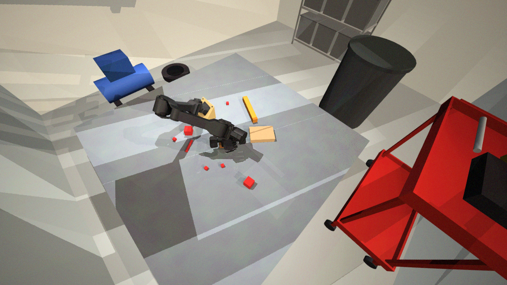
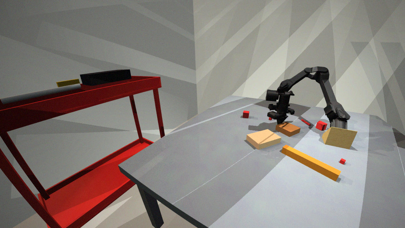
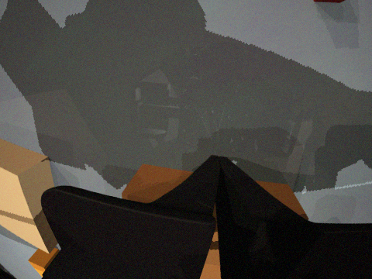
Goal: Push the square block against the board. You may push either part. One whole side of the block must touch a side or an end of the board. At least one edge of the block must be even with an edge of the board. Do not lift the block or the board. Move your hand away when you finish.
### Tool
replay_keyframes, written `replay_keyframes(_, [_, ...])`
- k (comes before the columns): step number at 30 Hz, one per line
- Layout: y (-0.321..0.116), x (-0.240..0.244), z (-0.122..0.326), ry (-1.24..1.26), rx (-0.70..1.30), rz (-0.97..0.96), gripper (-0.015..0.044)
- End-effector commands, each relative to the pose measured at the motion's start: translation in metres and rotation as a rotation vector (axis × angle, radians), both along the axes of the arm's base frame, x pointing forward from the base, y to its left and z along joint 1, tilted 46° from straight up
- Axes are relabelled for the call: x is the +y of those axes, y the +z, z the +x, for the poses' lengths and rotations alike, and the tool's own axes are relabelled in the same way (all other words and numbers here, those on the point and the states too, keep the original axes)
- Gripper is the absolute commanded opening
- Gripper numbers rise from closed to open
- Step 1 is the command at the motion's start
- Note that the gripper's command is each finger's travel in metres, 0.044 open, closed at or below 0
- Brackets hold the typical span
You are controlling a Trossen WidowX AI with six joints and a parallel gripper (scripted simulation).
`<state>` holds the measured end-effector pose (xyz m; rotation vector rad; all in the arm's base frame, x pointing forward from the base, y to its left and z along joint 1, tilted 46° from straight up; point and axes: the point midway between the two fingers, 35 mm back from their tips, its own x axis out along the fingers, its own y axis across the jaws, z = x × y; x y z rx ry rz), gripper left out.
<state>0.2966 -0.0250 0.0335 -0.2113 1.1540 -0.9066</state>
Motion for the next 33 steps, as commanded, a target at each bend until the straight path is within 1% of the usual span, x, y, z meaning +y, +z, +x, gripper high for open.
replay_keyframes(1, [-0.004, 0.0, -0.006, -0.004, 0.011, 0.002, 0.0])
replay_keyframes(33, [-0.012, 0.004, -0.024, -0.004, 0.011, 0.001, 0.0])
